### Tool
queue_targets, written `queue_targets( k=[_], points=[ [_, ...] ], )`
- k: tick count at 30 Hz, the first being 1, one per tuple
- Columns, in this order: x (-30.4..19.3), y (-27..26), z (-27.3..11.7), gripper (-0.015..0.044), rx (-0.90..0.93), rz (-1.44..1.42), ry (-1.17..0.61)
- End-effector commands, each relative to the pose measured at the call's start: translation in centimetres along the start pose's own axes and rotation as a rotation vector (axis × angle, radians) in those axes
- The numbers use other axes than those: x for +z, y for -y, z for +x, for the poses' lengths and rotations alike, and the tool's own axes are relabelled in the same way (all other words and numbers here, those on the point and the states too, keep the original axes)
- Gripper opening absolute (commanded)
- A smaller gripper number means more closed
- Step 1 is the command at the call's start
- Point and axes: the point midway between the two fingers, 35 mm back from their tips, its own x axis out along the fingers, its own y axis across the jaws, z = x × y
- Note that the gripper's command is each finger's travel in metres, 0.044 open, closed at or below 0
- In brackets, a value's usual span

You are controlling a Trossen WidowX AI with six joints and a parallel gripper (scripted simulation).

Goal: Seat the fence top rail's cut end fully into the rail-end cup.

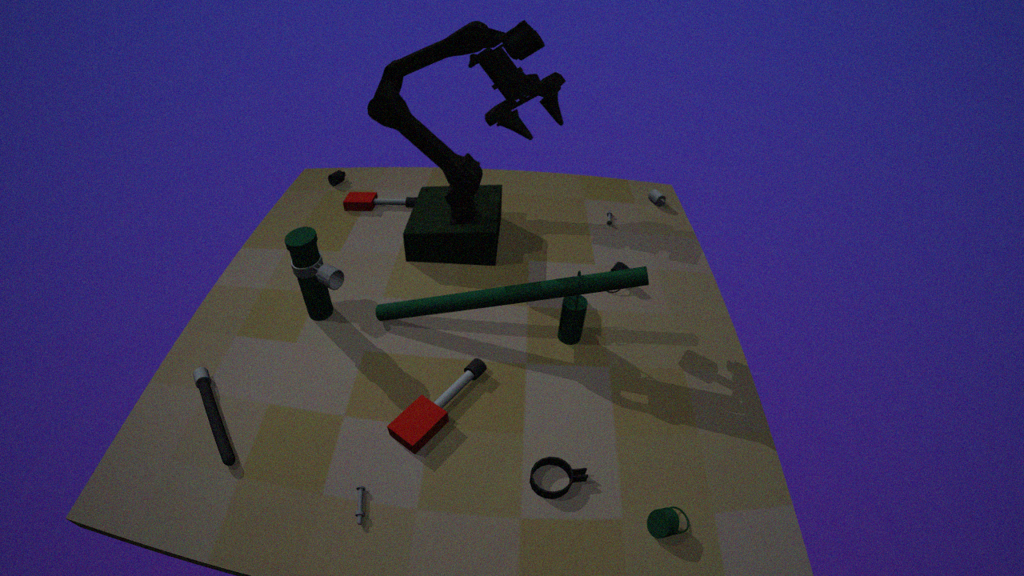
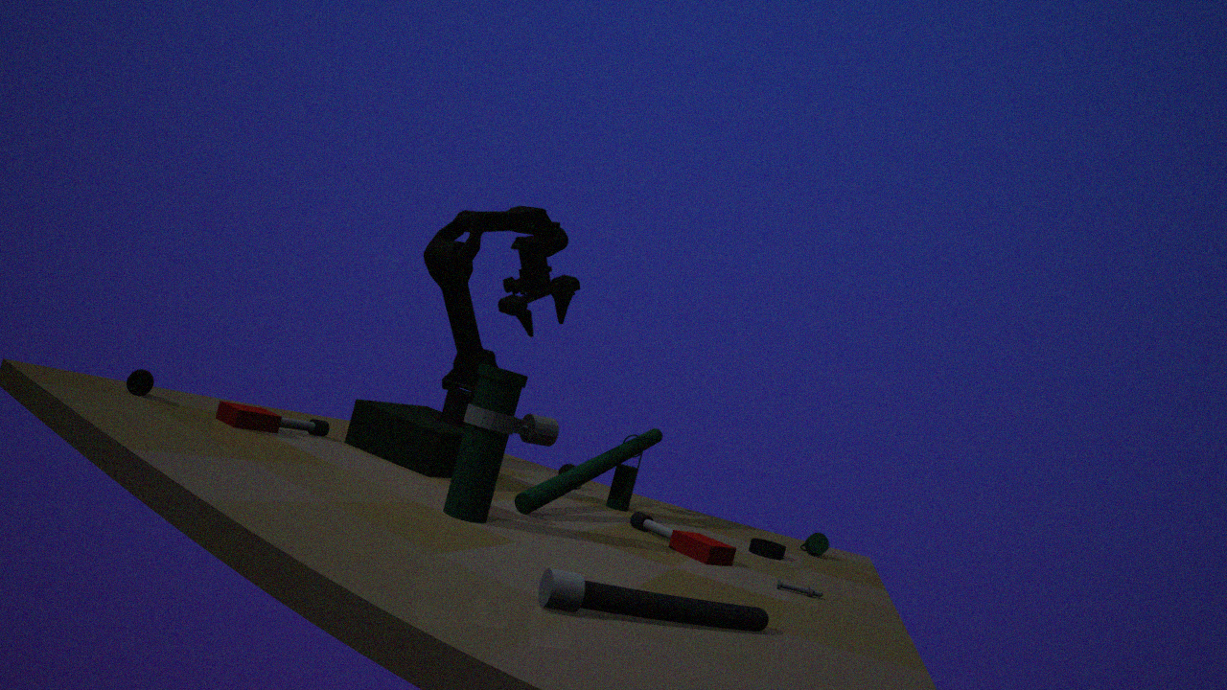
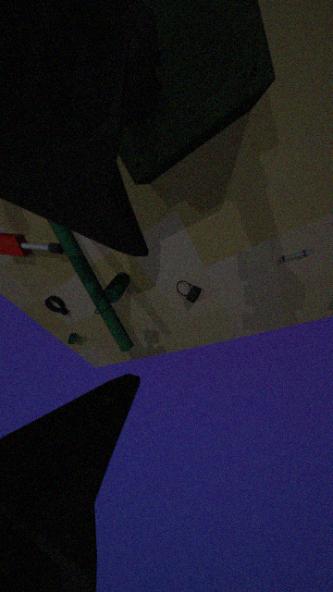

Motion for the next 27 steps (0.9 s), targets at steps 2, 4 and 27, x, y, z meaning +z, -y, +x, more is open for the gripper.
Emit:
queue_targets(
  k=[2, 4, 27],
  points=[
    [-0.5, 0.2, 0.2, 0.044, -0.003, 0.053, -0.019],
    [-2.0, 0.7, 0.9, 0.044, -0.012, 0.201, -0.07],
    [-24.7, -5.3, 0.4, 0.044, -0.496, 2.014, -0.659]
  ],
)
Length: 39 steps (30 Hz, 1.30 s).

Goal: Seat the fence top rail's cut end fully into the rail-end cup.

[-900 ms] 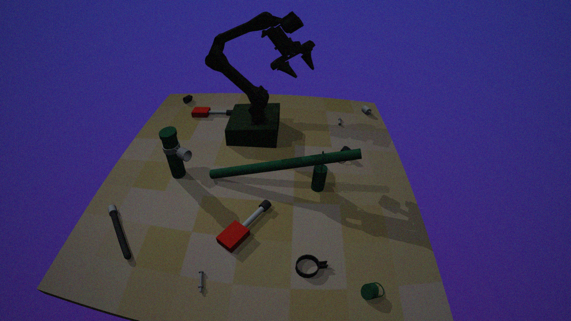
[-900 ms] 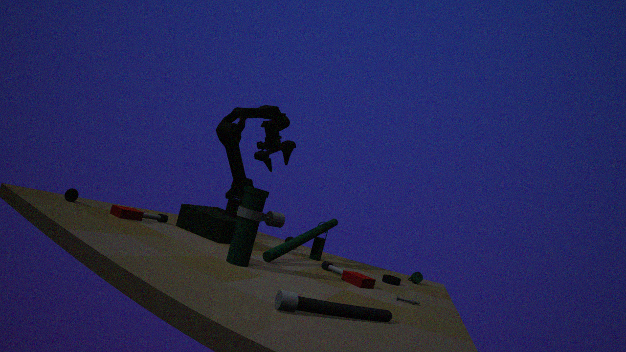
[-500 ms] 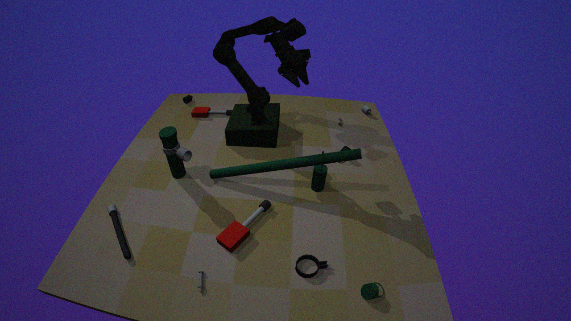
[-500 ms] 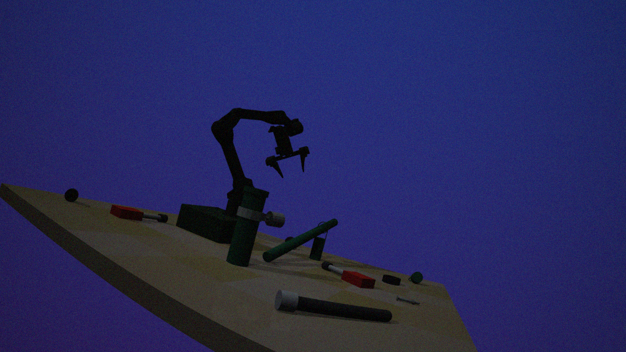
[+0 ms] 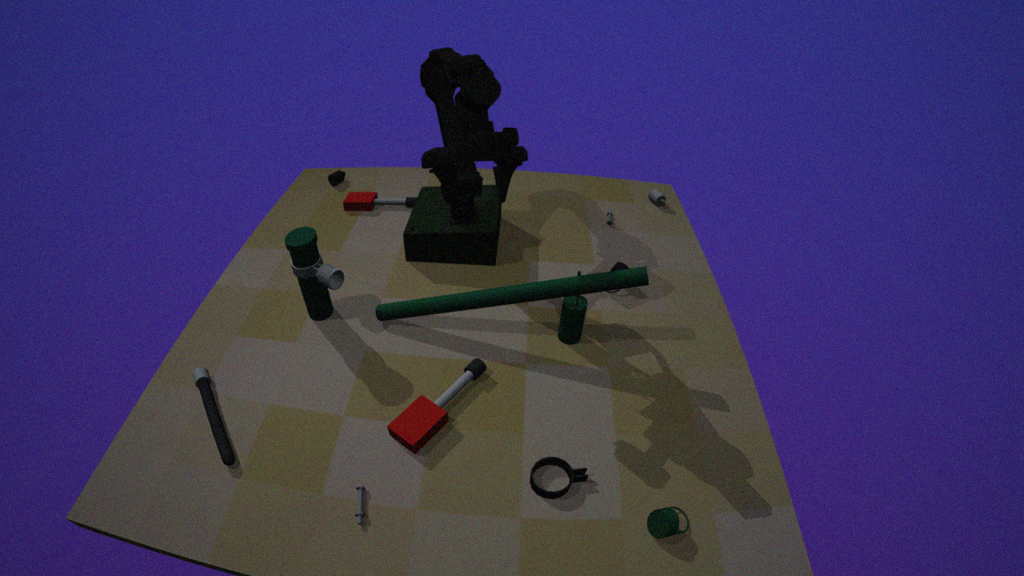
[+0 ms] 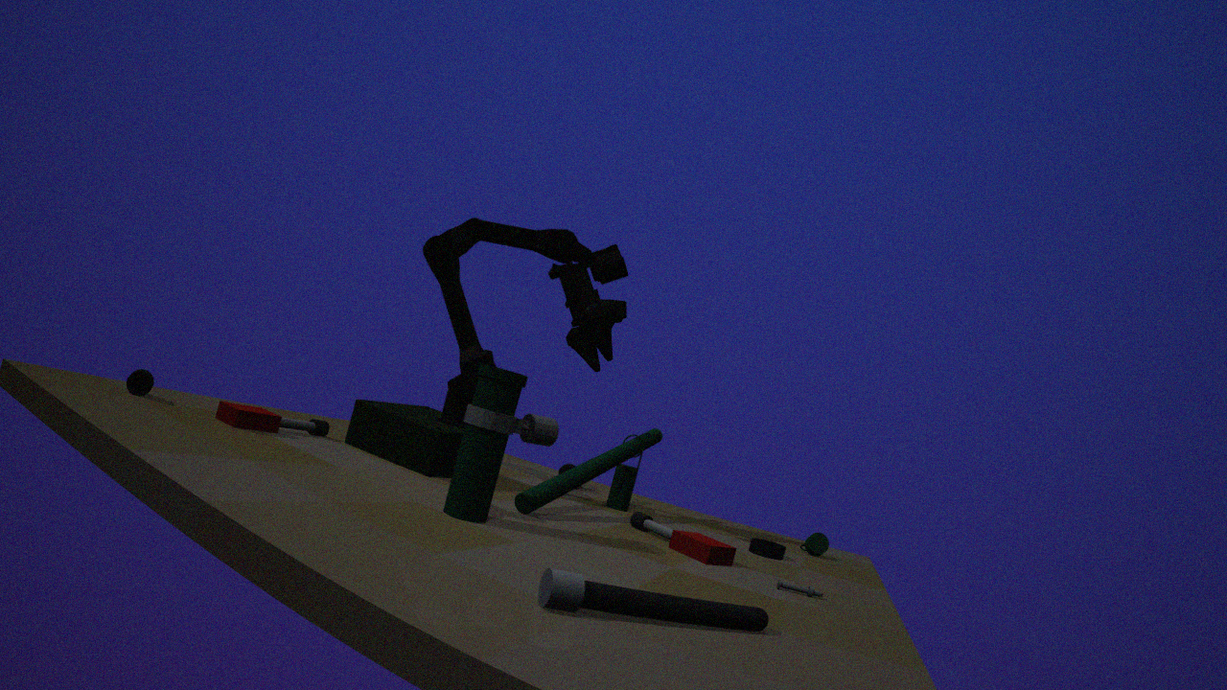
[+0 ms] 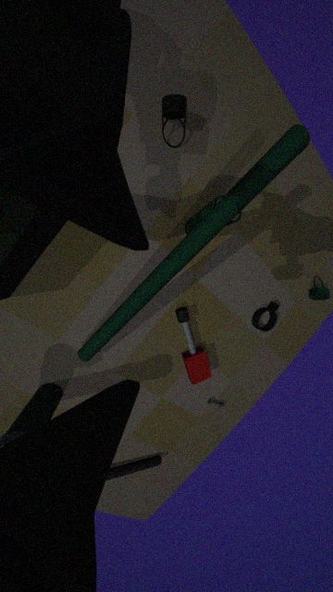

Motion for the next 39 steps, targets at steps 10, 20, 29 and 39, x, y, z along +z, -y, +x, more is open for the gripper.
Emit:
queue_targets(
  k=[10, 20, 29, 39],
  points=[
    [-6.0, 9.1, 2.6, 0.044, -0.239, 0.75, -0.095],
    [-6.8, 11.6, 3.0, 0.044, -0.253, 0.518, -0.139],
    [-10.7, 18.7, 3.5, 0.044, -0.254, -0.116, -0.286],
    [-14.3, 22.7, 3.2, 0.044, -0.217, -0.503, -0.388]
  ],
)
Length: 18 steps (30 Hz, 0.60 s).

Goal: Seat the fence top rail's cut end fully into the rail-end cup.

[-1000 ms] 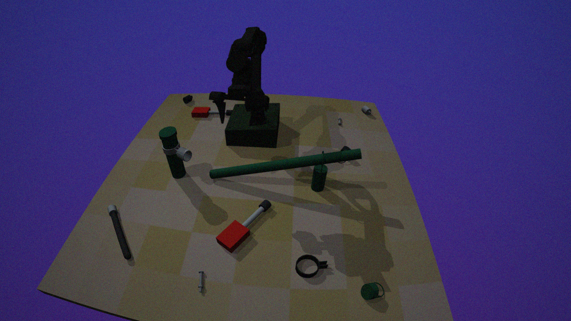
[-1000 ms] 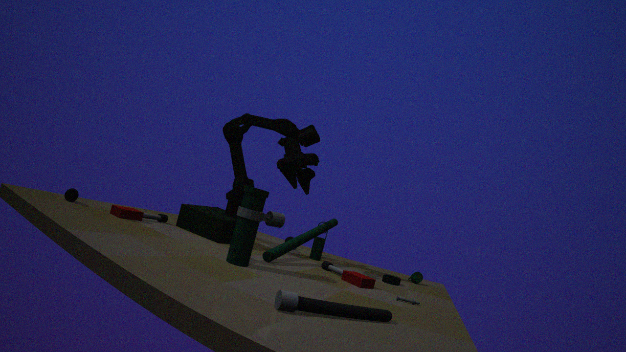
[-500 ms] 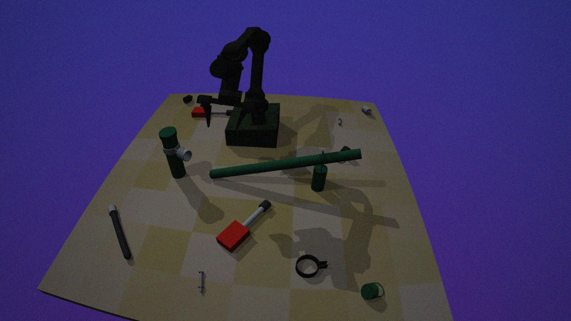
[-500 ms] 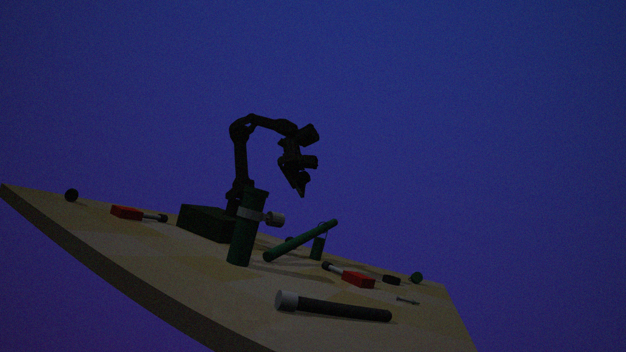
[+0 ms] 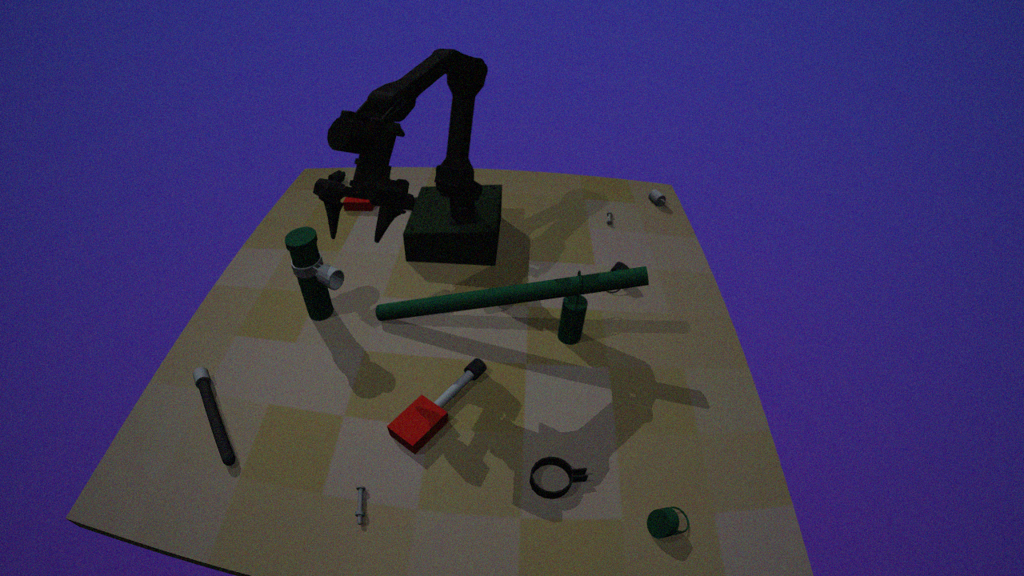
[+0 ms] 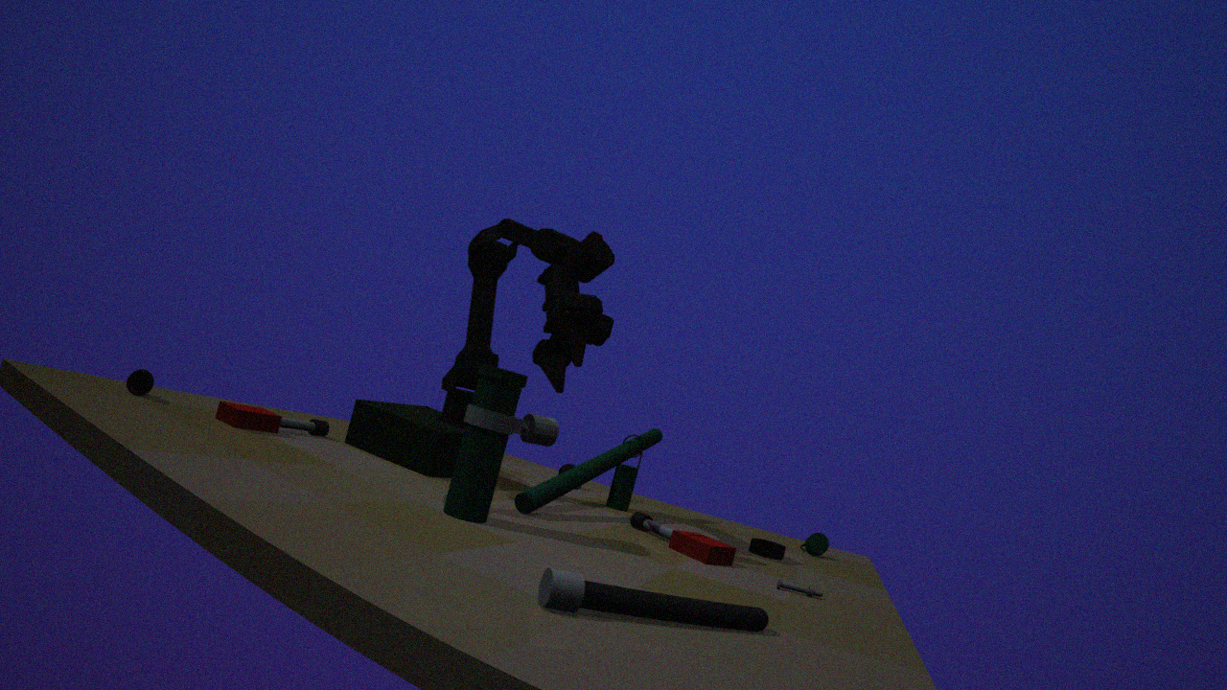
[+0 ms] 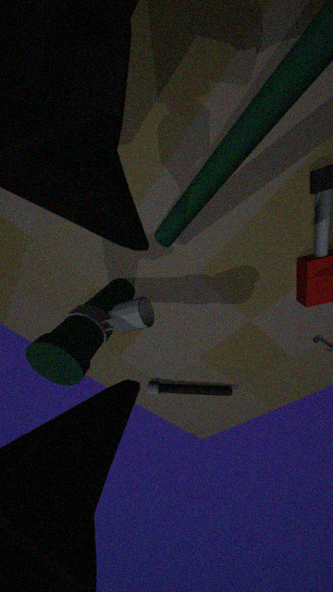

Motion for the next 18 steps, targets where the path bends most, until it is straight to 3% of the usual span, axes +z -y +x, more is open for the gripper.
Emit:
queue_targets(
  k=[1, 12, 18],
  points=[
    [-3.2, 2.9, 1.5, 0.044, -0.02, -0.341, -0.036],
    [-3.3, 2.9, 1.7, 0.044, -0.02, -0.341, -0.036],
    [-4.1, 1.0, 5.3, 0.044, -0.02, -0.341, -0.037]
  ],
)
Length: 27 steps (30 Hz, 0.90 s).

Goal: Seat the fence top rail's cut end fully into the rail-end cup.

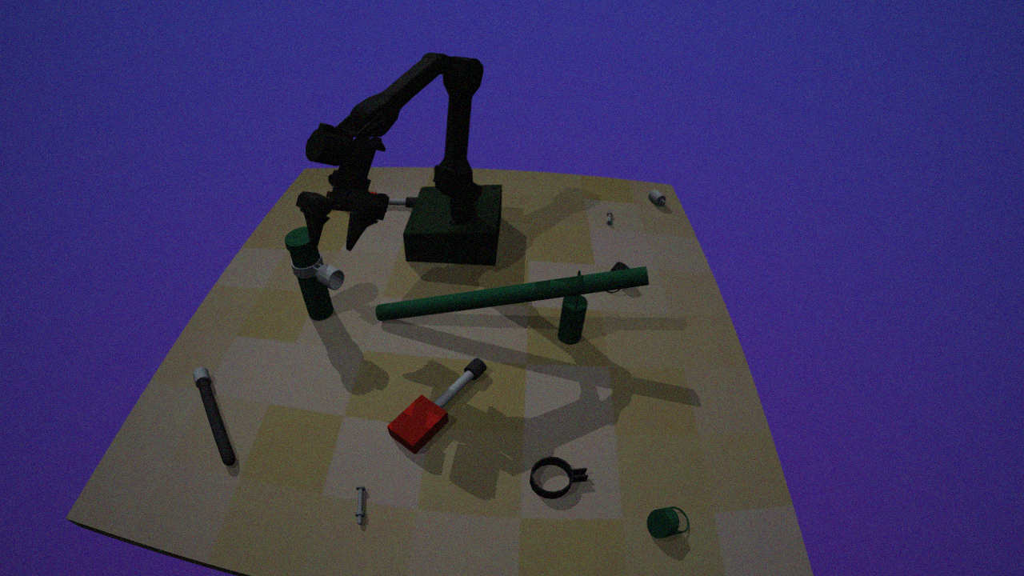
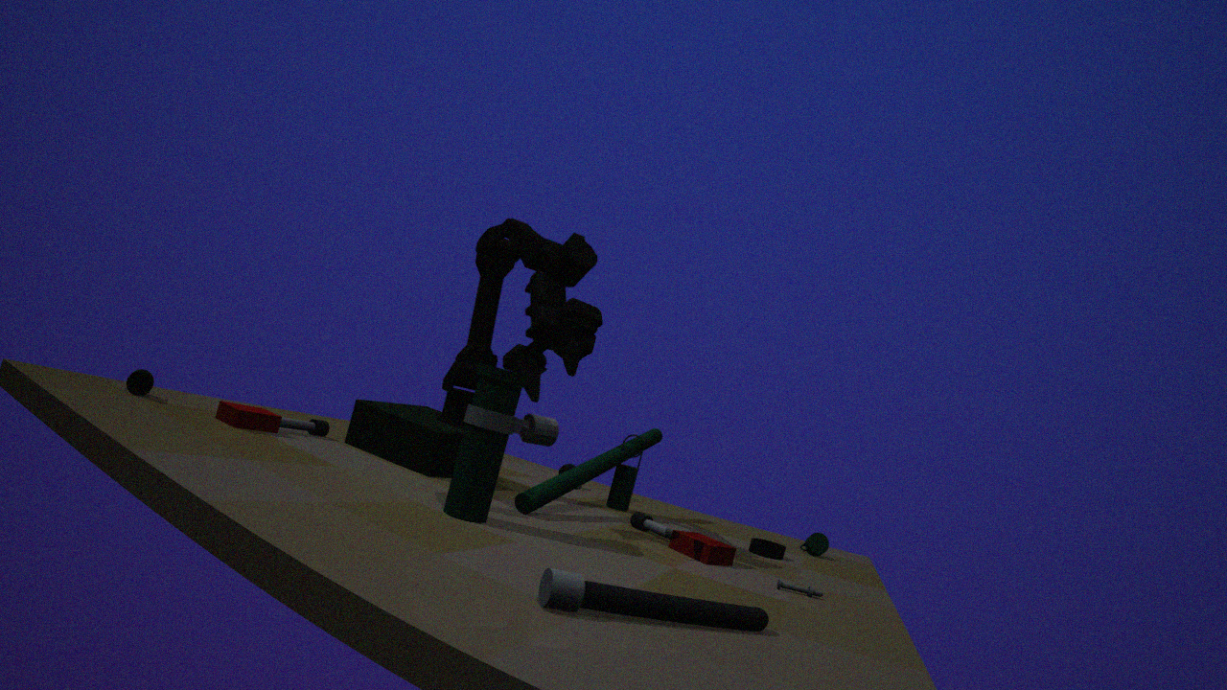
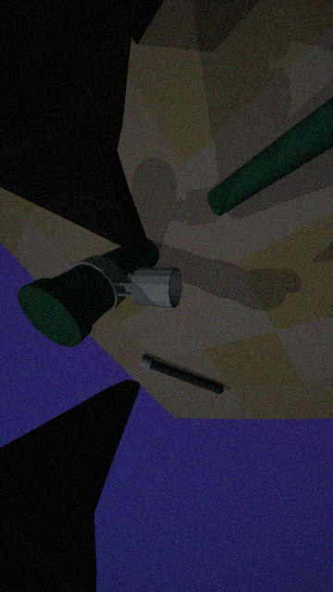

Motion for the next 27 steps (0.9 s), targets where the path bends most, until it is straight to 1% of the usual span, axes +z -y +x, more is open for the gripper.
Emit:
queue_targets(
  k=[1, 9, 27],
  points=[
    [0.1, -2.0, 2.3, 0.044, 0.027, -0.007, 0.007],
    [0.1, -2.1, 2.9, 0.044, 0.027, -0.007, 0.007],
    [0.1, -2.0, 5.8, 0.044, 0.025, -0.007, 0.007]
  ],
)
